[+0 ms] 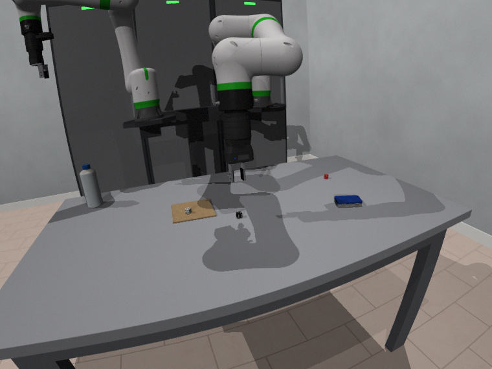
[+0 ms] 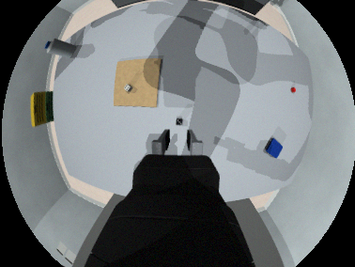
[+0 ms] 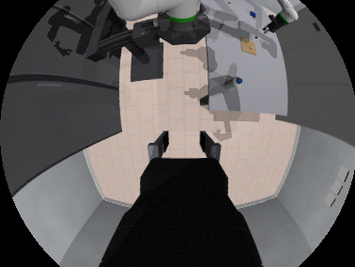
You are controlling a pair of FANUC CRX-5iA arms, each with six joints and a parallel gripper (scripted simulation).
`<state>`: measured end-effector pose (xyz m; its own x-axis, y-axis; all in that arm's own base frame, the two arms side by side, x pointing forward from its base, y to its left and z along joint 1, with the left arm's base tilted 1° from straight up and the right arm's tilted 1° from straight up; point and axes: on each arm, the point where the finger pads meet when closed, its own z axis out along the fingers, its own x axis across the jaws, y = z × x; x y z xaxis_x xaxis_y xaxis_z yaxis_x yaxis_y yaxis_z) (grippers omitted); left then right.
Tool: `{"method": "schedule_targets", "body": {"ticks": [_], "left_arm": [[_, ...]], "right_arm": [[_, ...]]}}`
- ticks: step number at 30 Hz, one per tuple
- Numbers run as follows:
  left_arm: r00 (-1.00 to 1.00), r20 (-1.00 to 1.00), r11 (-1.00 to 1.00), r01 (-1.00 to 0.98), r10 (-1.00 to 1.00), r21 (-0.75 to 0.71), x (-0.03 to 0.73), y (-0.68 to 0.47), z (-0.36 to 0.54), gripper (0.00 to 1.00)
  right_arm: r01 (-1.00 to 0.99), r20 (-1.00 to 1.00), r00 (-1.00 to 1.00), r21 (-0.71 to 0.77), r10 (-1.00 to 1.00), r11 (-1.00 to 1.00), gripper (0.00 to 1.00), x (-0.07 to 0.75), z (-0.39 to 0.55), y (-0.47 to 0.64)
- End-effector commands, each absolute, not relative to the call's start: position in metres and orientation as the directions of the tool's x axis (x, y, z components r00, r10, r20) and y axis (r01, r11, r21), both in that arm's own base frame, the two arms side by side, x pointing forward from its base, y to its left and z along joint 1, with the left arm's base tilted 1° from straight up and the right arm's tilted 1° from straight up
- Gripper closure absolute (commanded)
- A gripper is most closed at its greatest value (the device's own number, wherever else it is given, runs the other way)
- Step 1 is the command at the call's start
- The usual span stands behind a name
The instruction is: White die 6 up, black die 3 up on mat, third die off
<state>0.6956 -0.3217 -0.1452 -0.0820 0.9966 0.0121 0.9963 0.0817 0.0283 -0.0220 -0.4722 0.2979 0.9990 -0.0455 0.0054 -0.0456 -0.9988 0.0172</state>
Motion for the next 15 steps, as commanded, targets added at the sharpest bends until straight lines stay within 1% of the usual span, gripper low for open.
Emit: {"method": "schedule_targets", "body": {"ticks": [1,2,15], "left_arm": [[-0.082,0.019,0.082,0.997,0.996,0.006,0.698,-0.3222,-0.1431,0.36],[-0.082,0.019,0.082,0.997,0.996,0.006,0.698,-0.3222,-0.1431,0.0],[-0.087,0.019,0.087,0.996,0.996,0.006,0.6979,-0.3223,-0.1432,0.0]], "right_arm": [[-0.046,0.005,0.999,0.019,-0.046,-0.999,0.0,-0.0221,0.2988,-0.4724],[-0.046,0.005,0.999,0.019,-0.046,-0.999,0.0,-0.0221,0.2988,-0.4724],[-0.046,0.005,0.999,0.019,-0.046,-0.999,0.0,-0.0221,0.2988,-0.4724]]}}
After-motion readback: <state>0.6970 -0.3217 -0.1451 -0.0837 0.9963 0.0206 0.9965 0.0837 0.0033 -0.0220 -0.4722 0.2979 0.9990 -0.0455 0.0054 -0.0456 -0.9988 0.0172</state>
